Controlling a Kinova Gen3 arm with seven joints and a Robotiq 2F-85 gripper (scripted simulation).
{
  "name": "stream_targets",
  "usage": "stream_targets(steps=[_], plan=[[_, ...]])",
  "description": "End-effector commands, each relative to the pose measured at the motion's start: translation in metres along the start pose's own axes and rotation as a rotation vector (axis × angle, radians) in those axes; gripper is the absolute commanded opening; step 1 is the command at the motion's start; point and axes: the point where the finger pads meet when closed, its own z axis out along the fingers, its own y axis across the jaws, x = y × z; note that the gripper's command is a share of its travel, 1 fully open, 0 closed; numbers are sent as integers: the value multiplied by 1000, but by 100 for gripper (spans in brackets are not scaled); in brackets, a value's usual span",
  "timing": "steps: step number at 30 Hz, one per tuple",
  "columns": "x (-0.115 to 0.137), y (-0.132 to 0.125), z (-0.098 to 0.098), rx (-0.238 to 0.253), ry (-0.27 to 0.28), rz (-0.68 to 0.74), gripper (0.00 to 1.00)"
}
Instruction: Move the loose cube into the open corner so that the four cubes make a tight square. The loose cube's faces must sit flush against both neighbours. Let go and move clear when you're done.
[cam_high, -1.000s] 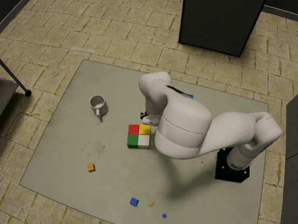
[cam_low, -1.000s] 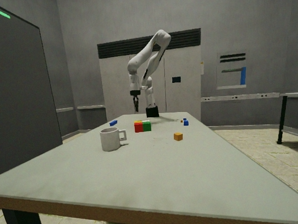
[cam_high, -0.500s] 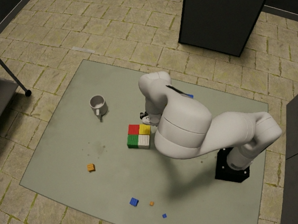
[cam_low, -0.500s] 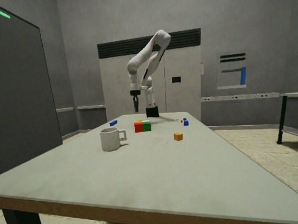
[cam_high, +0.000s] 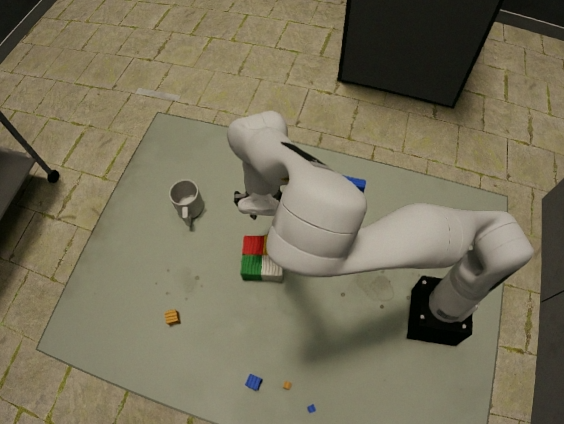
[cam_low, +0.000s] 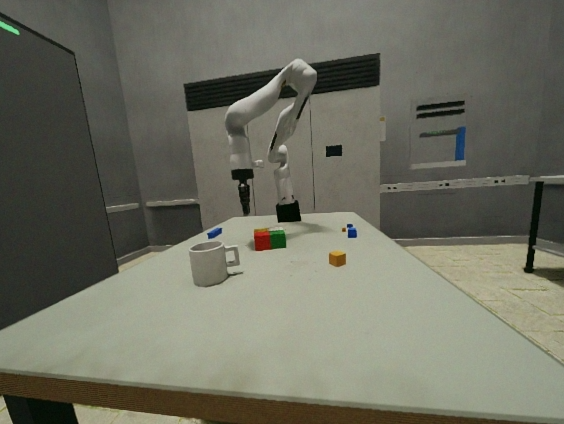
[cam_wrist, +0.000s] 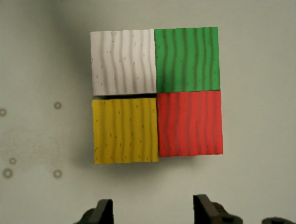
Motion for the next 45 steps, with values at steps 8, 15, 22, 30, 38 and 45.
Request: stream_targets(steps=[8, 15, 22, 30, 38, 45], plan=[[-13, 5, 5, 10, -4, 9, 56], [-13, 5, 5, 10, -4, 9, 56], [-13, 5, 8, 10, -3, 10, 56], [-13, 5, 16, 9, -3, 10, 56], [-13, 5, 34, 9, -3, 10, 56], [-14, 6, 54, 9, -3, 10, 56]])
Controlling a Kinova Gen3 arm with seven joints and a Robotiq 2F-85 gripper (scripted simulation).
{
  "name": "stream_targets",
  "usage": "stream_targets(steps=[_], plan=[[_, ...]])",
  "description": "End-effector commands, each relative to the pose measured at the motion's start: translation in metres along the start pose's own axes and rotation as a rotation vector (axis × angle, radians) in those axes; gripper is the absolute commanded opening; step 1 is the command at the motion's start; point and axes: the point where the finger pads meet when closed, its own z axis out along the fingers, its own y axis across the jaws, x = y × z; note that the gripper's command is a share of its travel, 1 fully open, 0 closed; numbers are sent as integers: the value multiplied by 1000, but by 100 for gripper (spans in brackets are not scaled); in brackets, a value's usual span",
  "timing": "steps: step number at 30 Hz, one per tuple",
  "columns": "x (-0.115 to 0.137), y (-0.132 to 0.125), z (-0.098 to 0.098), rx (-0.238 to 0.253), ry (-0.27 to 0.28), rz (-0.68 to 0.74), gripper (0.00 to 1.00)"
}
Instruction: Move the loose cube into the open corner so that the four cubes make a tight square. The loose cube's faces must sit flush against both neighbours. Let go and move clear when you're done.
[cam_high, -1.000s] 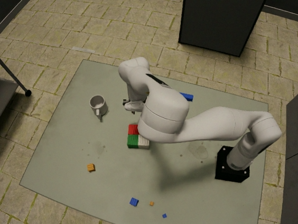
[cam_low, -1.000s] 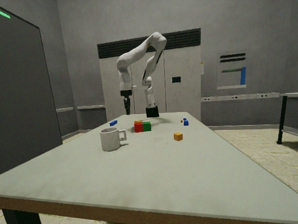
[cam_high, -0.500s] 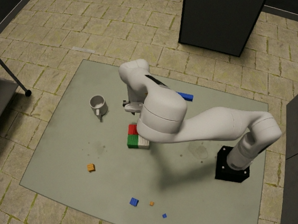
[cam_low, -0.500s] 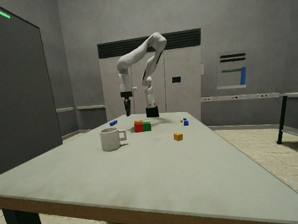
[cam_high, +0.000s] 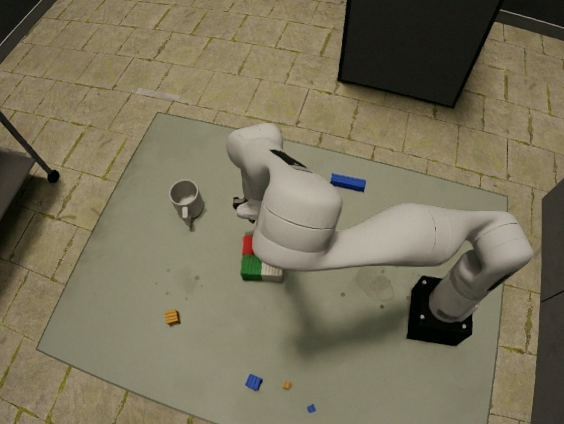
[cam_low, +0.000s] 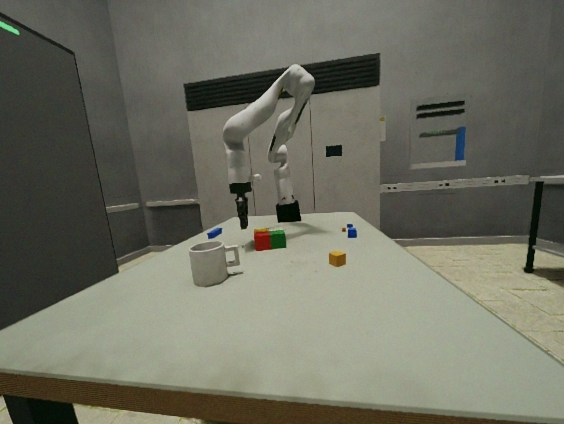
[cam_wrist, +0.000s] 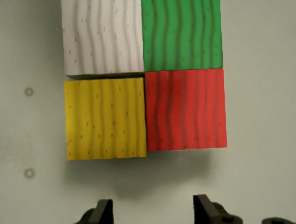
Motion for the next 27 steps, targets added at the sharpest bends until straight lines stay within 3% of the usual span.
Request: stream_targets(steps=[1, 16, 27], plan=[[-2, -3, 9, 9, -2, 4, 56], [-3, -2, 44, 9, -2, 4, 56], [-3, -2, 53, 9, -2, 4, 56]])
